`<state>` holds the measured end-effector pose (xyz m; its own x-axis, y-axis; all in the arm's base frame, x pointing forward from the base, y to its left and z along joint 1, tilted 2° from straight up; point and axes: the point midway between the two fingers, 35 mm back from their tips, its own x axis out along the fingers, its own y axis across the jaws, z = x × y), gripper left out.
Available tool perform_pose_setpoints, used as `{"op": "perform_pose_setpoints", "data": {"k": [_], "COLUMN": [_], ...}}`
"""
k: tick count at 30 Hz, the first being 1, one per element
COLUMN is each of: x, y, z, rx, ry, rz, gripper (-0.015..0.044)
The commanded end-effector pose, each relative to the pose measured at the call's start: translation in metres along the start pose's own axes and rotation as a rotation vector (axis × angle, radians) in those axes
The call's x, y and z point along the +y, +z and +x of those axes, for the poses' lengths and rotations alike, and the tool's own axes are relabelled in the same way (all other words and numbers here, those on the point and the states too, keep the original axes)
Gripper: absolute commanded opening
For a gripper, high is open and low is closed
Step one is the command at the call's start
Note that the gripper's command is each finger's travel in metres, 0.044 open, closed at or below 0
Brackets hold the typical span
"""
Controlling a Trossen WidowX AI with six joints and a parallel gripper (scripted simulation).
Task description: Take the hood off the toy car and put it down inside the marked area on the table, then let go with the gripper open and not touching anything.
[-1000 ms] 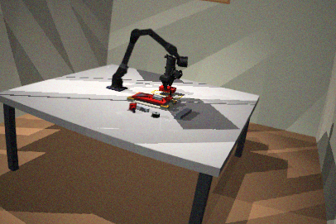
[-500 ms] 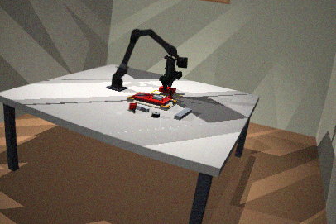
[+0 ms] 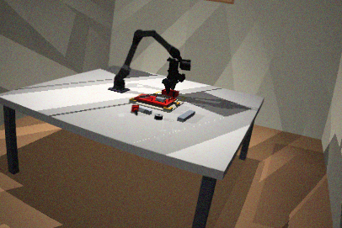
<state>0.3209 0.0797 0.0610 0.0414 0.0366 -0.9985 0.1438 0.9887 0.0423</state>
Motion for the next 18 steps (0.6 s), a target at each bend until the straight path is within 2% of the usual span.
{"op": "perform_pose_setpoints", "data": {"k": [1,14,18], "x": [-0.0006,-0.0007,0.0], "y": [0.0003,0.0002,-0.0001], "z": [0.0029,0.0089,0.0068], "rx": [-0.002,-0.002,0.0], "ry": [-0.005,-0.005,0.0], "rz": [0.004,0.004,0.0], "gripper": [0.0,0.0,0.0105]}}
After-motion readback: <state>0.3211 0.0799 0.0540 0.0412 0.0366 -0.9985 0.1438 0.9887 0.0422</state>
